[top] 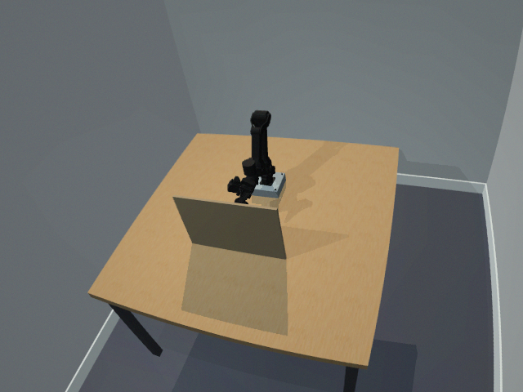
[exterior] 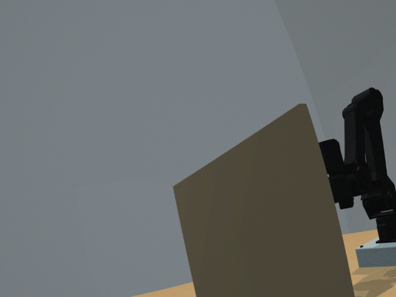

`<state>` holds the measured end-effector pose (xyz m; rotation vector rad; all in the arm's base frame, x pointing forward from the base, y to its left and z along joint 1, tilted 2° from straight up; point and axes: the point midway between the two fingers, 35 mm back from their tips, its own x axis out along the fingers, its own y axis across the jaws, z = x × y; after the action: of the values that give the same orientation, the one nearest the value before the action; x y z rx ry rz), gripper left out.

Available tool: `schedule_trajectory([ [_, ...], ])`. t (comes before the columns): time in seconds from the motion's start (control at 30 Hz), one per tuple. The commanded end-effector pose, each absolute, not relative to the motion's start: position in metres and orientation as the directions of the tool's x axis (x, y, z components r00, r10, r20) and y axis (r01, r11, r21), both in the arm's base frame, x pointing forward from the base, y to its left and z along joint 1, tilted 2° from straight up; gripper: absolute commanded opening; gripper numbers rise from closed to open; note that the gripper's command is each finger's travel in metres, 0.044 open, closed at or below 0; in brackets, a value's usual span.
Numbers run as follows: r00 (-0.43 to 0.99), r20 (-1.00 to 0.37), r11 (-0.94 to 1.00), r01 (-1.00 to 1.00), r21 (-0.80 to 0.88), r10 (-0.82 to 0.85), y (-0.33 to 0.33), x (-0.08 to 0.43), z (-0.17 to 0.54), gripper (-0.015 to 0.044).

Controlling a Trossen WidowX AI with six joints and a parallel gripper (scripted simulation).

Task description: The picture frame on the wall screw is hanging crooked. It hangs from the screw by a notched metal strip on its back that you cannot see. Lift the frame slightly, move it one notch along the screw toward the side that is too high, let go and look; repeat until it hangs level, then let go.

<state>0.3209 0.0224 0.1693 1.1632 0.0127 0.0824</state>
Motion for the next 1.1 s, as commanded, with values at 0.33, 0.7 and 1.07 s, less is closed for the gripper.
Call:
schedule_trajectory([
  [0.33, 0.997, 0.036, 0.398, -0.06, 0.915, 0.066, 0.022, 0.328, 0.17, 0.026],
  [0.7, 0.997, 0.038, 0.398, -0.061, 0.915, 0.066, 0.023, 0.346, 0.171, 0.026],
  [1.07, 0.997, 0.039, 0.398, -0.063, 0.915, 0.066, 0.024, 0.363, 0.171, 0.026],
])
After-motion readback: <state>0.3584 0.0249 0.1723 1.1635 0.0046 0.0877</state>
